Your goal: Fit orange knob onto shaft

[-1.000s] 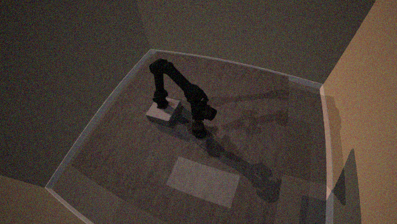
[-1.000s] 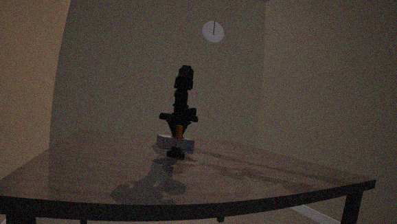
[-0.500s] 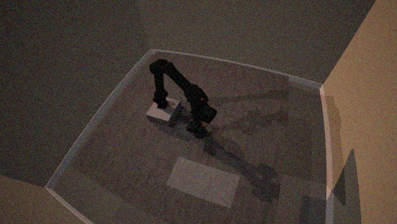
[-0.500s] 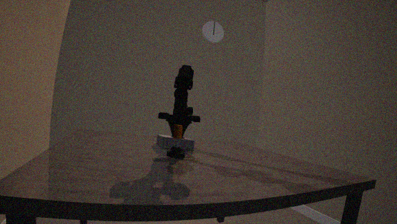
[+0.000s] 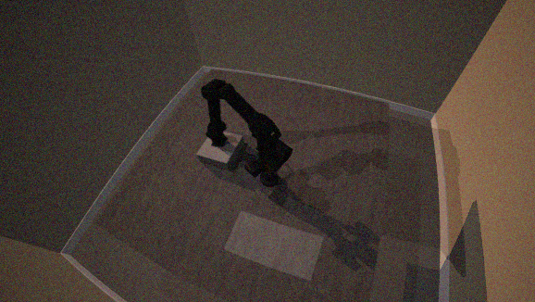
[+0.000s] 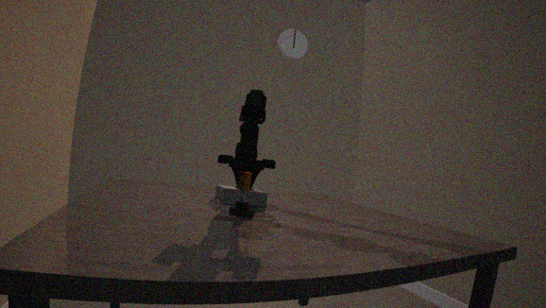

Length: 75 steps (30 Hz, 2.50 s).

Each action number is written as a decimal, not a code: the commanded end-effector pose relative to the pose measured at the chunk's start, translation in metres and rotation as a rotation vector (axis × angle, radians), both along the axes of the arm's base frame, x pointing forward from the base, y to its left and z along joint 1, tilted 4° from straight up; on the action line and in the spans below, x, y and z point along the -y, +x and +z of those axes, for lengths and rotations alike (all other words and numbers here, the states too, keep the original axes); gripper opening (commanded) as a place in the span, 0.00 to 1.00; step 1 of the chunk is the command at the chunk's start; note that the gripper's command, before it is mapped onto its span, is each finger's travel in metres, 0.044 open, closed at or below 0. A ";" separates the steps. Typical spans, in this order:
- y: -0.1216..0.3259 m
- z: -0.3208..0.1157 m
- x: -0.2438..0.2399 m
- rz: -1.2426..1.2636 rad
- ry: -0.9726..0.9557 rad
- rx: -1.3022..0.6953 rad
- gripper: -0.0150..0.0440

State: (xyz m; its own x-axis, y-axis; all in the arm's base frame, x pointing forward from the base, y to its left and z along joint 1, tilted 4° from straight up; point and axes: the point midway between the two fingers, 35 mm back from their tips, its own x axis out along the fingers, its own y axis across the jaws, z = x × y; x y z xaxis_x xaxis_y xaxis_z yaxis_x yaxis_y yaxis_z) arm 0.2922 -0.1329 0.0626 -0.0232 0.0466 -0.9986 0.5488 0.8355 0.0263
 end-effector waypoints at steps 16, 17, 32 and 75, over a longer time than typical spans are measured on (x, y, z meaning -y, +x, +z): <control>0.000 0.001 0.000 -0.551 -0.018 -0.021 0.25; 0.000 0.001 0.000 -0.582 -0.018 -0.022 0.25; 0.002 0.001 0.001 -1.024 -0.028 -0.041 0.25; 0.000 -0.031 -0.001 -1.205 -0.031 -0.050 0.25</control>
